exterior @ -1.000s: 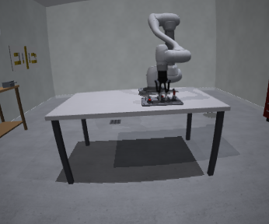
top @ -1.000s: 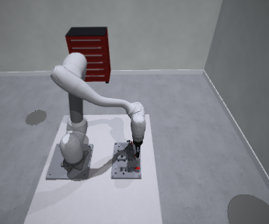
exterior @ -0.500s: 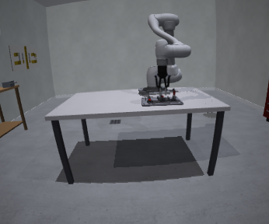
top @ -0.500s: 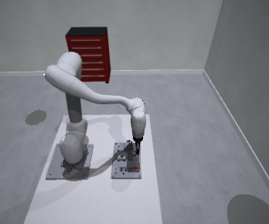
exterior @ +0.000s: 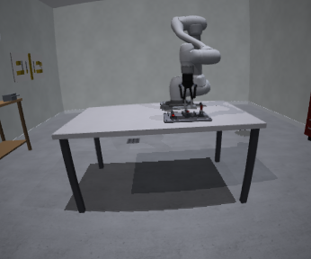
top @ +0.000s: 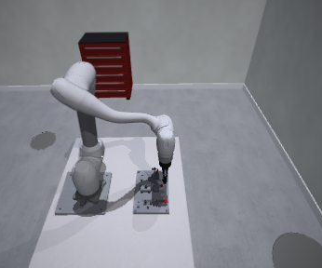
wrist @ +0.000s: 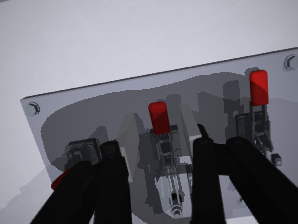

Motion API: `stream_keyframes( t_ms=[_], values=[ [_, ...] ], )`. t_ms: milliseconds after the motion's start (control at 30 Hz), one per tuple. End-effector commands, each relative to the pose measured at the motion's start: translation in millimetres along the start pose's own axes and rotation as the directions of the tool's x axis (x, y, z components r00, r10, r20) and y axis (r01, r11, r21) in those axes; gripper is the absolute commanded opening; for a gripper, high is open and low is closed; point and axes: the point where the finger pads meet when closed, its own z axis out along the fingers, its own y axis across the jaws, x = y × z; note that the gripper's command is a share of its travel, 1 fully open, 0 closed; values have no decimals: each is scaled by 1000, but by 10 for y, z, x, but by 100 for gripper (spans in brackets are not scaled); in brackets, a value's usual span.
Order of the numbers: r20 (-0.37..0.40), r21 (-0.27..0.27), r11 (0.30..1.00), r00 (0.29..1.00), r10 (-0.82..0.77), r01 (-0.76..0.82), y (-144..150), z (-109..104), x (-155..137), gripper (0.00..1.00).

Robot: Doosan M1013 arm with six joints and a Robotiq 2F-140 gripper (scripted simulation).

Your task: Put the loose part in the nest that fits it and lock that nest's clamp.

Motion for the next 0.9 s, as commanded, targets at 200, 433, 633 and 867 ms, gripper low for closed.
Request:
stream_keyframes(
  t_ms=[200, 433, 633, 867],
  values=[
    [0, 0, 1000, 1000, 0, 0, 0, -1, 0, 35],
    [0, 0, 1000, 1000, 0, 0, 0, -1, 0, 10],
    [0, 0, 1000, 1000, 0, 0, 0, -1, 0, 10],
    [0, 0, 1000, 1000, 0, 0, 0, -1, 0, 10]
  ],
)
